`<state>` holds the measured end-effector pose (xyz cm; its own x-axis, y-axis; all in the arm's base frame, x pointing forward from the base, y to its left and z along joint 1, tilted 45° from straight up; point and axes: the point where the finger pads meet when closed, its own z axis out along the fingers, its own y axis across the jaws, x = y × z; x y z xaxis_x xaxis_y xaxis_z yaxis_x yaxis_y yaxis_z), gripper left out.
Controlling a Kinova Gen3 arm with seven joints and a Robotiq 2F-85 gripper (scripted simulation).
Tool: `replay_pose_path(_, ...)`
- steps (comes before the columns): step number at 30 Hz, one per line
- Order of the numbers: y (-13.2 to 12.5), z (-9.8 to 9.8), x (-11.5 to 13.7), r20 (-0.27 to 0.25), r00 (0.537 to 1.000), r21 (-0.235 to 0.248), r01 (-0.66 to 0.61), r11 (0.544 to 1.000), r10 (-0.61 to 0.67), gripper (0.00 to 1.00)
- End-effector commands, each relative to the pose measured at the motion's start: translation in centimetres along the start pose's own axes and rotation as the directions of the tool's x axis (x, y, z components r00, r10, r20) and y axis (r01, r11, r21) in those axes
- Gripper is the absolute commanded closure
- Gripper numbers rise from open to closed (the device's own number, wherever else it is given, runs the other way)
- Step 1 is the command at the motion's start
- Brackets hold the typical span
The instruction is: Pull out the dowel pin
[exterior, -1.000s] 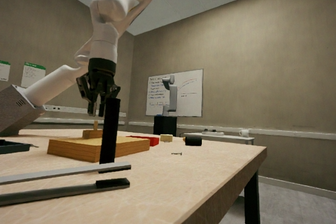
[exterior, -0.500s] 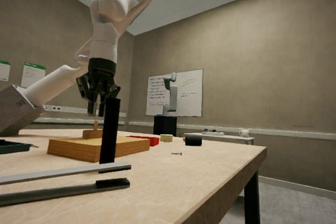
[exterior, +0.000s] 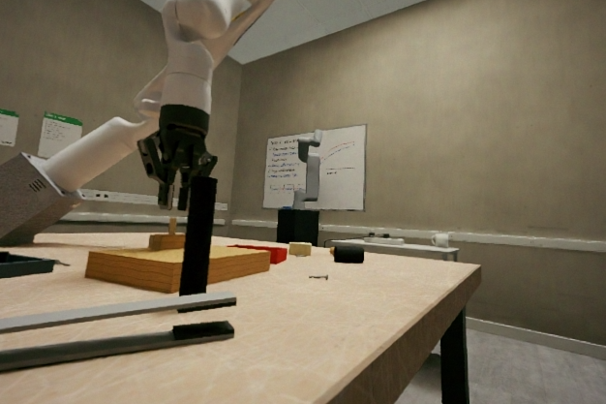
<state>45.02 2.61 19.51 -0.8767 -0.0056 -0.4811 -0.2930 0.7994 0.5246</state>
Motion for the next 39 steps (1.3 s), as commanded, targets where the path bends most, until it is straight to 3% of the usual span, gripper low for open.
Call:
replay_pose_path(1,-0.04,-0.05,-0.03,0.001,1.0,0.001,0.0,1.0,0.0,0.66)
replay_pose_path(39,-0.04,0.38,-0.03,0.001,1.0,0.001,0.0,1.0,0.0,0.66)
